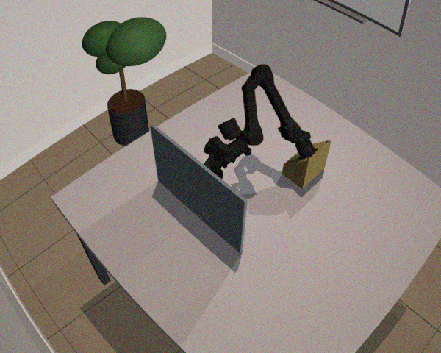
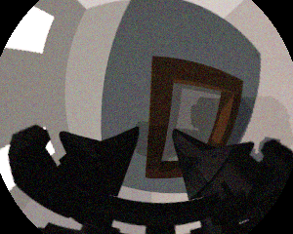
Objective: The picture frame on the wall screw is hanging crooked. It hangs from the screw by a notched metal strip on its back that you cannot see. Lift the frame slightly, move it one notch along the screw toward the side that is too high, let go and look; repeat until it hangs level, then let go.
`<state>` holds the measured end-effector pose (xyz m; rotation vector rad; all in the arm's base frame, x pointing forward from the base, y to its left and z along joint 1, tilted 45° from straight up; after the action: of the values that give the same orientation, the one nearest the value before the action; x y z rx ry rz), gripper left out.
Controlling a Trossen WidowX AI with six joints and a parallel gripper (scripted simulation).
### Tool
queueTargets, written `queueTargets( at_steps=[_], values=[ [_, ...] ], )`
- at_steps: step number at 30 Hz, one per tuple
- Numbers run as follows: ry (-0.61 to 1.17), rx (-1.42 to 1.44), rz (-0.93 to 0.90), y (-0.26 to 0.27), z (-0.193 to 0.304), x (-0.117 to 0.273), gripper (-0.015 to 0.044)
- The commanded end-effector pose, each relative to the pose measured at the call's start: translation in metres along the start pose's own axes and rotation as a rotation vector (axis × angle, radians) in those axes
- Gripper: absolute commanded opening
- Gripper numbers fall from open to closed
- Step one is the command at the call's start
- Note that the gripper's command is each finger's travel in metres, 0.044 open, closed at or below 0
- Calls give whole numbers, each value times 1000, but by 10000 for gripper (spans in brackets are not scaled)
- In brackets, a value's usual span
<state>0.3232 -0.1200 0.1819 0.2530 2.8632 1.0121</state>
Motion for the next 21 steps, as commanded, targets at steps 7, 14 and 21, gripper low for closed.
queueTargets(
  at_steps=[7, 14, 21],
  values=[
    [-3, 1, 1, 0, -1, 0, 153],
    [-3, 1, 1, 0, -1, 0, 107],
    [-3, 1, 1, 0, -1, 0, 60]
  ],
)
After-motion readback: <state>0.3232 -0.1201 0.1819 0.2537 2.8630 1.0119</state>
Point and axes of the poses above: the point midway between the two fingers, 35 mm back from their tips, its own x axis back along the fingers, its own y axis across the jaws, z = x × y, the point moved 4 cm from there along x, back along the fingers, and after that the axes turned 5 degrees about -x, right-handed, at the moved point
